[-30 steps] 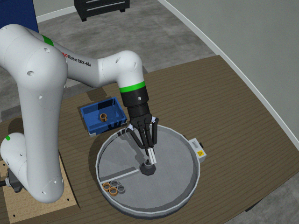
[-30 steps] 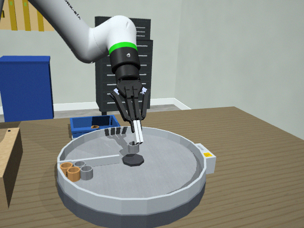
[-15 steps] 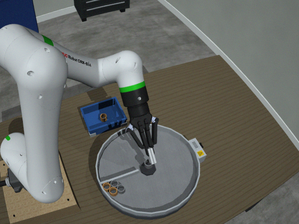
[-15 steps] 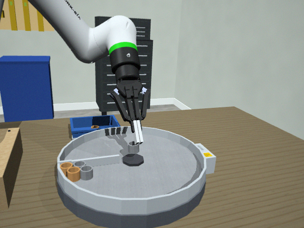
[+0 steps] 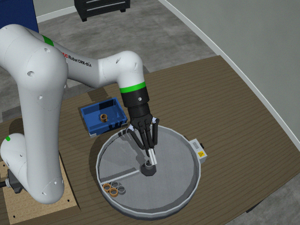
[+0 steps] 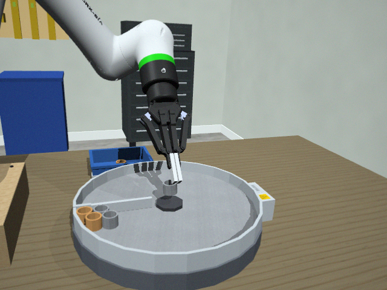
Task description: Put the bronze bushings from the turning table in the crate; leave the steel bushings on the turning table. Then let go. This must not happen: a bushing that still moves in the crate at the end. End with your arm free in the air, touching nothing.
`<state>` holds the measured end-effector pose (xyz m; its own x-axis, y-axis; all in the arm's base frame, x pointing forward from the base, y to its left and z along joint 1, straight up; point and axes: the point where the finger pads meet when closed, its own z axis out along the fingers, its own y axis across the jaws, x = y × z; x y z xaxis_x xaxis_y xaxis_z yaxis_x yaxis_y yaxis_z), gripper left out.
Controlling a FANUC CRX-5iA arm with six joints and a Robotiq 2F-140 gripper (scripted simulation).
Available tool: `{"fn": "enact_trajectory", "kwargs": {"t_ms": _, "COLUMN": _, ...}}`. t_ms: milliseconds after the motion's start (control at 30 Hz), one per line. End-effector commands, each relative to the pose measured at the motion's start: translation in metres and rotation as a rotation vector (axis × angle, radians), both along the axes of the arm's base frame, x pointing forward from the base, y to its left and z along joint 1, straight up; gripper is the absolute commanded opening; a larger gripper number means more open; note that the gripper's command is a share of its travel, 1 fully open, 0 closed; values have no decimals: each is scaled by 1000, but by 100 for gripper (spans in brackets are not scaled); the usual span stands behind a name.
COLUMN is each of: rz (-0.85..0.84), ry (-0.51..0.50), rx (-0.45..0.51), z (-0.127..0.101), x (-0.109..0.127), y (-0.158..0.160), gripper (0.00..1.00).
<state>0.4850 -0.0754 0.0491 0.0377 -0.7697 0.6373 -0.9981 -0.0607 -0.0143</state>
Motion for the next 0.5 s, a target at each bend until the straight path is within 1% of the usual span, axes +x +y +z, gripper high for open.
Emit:
{"fn": "enact_trajectory", "kwargs": {"t_ms": 0, "rz": 0, "ry": 0, "rx": 0, "z": -1, "x": 0, "y": 0, "gripper": 0}}
{"fn": "enact_trajectory", "kwargs": {"t_ms": 300, "rz": 0, "ry": 0, "rx": 0, "z": -15, "x": 0, "y": 0, "gripper": 0}}
{"fn": "enact_trajectory", "kwargs": {"t_ms": 467, "rz": 0, "ry": 0, "rx": 0, "z": -16, "x": 0, "y": 0, "gripper": 0}}
